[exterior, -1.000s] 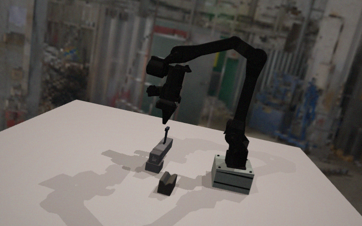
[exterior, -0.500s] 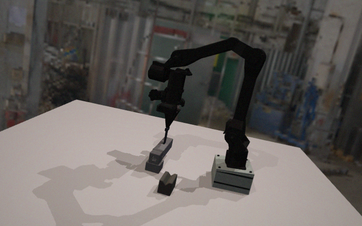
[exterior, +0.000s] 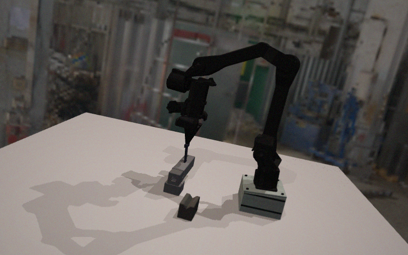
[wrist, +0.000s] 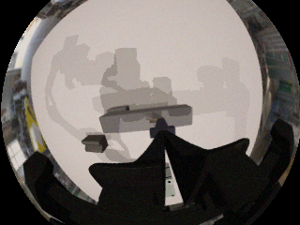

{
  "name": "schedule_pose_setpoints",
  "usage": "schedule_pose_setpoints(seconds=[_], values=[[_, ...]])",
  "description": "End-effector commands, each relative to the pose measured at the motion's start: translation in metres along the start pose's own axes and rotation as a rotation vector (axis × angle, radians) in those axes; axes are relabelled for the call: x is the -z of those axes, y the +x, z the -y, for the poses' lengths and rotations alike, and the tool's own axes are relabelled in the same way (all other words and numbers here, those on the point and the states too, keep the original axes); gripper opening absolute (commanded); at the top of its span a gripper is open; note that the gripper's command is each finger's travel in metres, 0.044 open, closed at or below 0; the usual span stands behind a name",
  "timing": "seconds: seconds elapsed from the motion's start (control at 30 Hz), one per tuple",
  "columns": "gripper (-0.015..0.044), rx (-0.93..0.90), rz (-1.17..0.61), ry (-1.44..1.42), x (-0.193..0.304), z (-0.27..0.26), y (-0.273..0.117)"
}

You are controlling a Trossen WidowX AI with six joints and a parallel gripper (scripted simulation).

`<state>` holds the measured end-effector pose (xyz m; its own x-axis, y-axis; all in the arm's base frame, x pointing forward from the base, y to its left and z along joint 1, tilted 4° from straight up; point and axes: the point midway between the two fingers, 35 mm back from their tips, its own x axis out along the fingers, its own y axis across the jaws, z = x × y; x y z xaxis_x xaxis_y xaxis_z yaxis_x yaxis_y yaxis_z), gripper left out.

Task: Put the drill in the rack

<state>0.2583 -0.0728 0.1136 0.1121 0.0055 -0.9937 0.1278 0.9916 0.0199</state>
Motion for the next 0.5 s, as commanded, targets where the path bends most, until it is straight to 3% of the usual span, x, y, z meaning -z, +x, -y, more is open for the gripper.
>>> schedule_pose_setpoints(seconds=[0.0, 0.47], values=[[0.0, 0.001, -0.017, 0.006, 0.0019, 0.0, 0.0066], [0.0, 0.001, -0.018, 0.006, 0.0058, 0.0001, 0.0105]])
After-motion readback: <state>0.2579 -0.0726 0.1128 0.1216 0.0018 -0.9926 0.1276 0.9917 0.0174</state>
